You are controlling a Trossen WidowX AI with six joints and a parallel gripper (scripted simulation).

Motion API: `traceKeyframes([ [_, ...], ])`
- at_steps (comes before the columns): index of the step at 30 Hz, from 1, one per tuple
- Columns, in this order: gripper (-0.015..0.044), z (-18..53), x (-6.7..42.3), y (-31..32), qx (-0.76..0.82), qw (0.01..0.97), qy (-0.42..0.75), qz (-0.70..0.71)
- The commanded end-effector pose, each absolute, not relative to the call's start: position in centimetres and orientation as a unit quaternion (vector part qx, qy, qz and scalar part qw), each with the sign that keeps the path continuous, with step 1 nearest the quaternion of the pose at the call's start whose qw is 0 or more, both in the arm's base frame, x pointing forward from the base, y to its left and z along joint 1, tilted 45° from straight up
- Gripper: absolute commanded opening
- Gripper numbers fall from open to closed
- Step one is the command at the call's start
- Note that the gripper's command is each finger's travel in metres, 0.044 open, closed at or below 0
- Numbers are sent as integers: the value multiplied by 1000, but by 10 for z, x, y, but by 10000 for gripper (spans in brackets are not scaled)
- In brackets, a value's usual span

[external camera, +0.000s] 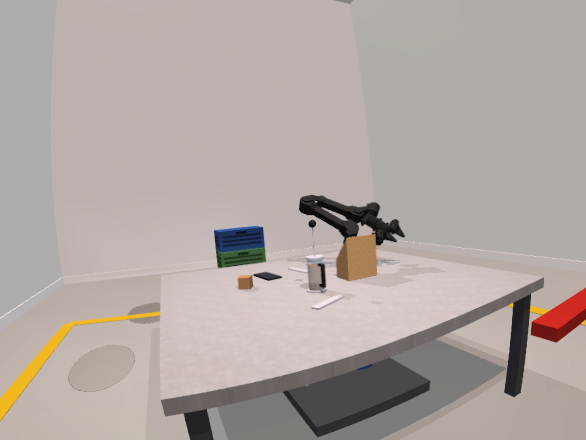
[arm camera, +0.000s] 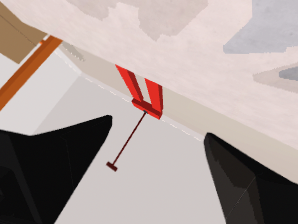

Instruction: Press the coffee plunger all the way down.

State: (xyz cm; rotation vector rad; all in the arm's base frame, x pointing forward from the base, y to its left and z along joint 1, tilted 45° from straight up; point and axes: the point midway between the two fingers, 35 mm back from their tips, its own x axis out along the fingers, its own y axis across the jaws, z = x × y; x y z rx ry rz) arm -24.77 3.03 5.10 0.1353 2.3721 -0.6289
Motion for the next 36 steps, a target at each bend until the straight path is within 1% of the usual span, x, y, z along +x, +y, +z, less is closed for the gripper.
traceKeyframes([
  [1,426,51,-248,33,61,335,907,-248],
  [2,440,51,-247,39,78,334,902,-263],
  [5,440,50,-243,72,178,321,866,-341],
  [10,440,49,-215,148,396,236,733,-501],
  [13,440,49,-187,188,504,155,627,-574],
  [15,440,51,-164,212,570,83,541,-613],
  [19,440,53,-110,250,664,-67,369,-647],
  [22,440,57,-64,269,704,-195,229,-643],
  [26,440,65,2,280,717,-376,39,-586],
  [31,440,75,67,276,678,-544,-122,-479],
  [36,440,88,129,259,598,-689,-242,-330],
])
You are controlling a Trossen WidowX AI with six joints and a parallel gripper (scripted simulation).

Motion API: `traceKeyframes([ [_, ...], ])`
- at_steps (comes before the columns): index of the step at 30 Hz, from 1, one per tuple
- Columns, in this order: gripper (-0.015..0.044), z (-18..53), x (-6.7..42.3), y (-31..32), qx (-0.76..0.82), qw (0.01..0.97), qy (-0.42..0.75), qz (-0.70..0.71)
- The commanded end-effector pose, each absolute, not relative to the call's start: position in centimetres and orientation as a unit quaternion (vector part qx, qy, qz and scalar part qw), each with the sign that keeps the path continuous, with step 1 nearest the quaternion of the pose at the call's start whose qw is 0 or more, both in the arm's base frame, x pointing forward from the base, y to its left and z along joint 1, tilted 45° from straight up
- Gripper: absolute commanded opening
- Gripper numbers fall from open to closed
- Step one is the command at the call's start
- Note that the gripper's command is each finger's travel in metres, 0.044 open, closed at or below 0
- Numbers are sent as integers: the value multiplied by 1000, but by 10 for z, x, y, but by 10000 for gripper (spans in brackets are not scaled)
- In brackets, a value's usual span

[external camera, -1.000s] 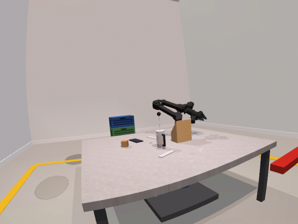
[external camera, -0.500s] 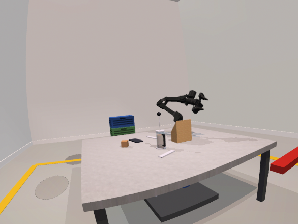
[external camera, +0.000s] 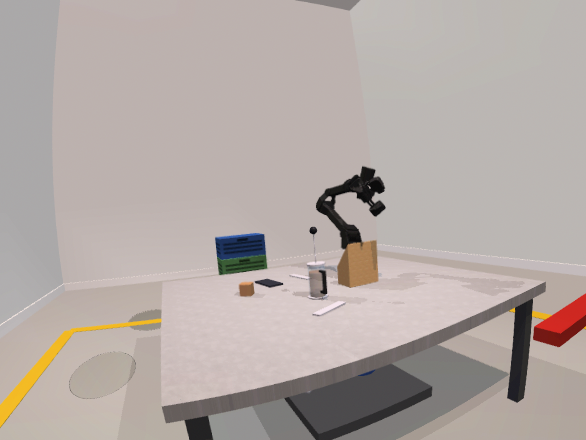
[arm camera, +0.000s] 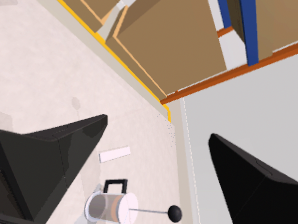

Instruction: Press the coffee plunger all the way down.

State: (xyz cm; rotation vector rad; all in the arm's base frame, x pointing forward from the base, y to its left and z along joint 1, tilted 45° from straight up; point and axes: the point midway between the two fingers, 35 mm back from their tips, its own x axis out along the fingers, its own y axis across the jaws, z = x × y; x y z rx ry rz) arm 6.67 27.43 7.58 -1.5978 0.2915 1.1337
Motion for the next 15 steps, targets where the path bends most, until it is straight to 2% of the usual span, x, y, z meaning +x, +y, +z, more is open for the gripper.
traceKeyframes([
  [1,440,91,141,254,-578,714,260,298],
  [9,440,116,225,206,-398,855,329,33],
  [15,440,107,231,191,-383,863,330,12],
])
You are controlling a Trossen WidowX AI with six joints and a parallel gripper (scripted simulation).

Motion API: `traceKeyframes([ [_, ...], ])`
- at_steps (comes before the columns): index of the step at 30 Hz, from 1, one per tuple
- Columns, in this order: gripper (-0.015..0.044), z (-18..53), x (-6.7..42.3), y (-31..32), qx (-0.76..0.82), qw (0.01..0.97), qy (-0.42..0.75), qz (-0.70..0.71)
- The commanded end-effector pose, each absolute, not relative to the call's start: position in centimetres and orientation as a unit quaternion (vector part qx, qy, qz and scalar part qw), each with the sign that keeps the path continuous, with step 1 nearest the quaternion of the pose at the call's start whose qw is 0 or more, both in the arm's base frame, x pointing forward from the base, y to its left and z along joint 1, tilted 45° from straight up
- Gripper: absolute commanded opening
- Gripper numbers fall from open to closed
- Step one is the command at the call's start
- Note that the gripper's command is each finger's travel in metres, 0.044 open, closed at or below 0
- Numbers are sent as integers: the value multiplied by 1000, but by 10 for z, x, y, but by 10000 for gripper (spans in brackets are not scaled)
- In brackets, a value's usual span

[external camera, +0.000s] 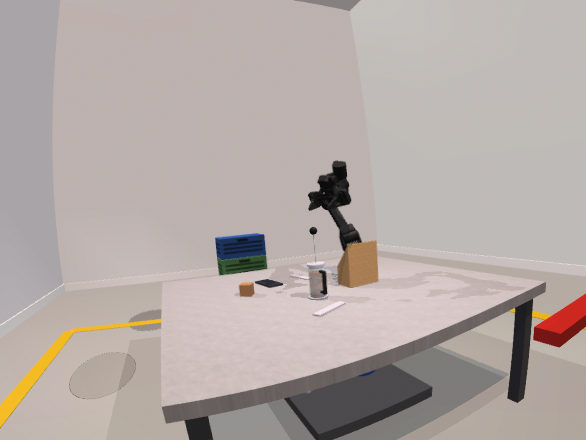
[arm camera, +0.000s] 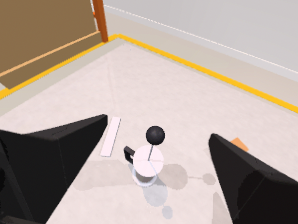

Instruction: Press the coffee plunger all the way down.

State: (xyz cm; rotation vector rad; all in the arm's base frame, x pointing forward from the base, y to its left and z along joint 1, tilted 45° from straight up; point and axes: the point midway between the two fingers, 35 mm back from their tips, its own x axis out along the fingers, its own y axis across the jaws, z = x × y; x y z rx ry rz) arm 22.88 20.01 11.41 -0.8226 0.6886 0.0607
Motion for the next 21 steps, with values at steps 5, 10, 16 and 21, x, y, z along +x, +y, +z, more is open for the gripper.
traceKeyframes([
  [5,440,78,228,164,-383,863,330,12],
  [10,440,74,230,160,-383,863,330,12],
  [16,440,68,237,159,-383,863,331,12],
  [21,440,64,243,158,-382,863,331,12],
])
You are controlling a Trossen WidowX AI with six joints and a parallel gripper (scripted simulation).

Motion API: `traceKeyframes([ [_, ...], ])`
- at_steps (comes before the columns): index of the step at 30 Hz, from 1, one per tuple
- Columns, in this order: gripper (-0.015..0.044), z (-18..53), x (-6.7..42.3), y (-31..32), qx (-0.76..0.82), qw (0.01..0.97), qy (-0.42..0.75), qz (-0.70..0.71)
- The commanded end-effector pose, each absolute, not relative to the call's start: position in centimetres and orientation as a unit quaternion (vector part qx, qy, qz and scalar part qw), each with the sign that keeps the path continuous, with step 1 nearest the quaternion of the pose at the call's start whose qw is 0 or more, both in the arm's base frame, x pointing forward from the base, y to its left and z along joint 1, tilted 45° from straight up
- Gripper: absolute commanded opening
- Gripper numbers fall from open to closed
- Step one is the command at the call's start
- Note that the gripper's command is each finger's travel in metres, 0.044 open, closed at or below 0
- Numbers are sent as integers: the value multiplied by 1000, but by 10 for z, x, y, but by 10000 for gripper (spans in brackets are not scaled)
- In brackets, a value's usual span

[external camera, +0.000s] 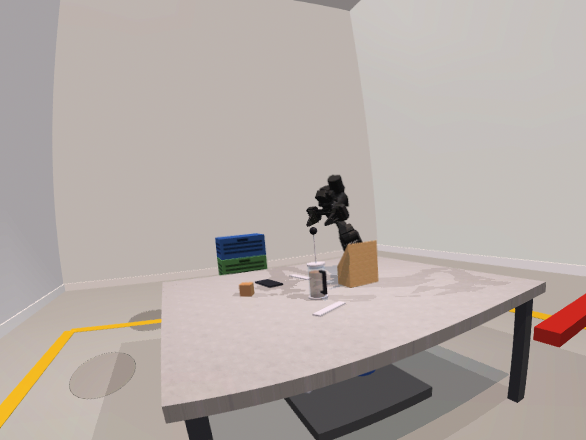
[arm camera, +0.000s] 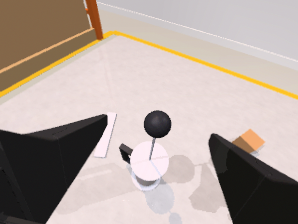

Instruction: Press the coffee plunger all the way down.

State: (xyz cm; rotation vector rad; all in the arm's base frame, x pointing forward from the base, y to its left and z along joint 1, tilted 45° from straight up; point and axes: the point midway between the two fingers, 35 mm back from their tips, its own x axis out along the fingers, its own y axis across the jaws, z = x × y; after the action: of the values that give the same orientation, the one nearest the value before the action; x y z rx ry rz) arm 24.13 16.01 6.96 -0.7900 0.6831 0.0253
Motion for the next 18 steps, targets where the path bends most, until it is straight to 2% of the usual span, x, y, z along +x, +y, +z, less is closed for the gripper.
traceKeyframes([
  [1,440,63,245,157,-382,863,331,12],
  [16,440,52,261,151,-383,863,328,12],
  [18,387,52,261,151,-383,863,328,12],
])
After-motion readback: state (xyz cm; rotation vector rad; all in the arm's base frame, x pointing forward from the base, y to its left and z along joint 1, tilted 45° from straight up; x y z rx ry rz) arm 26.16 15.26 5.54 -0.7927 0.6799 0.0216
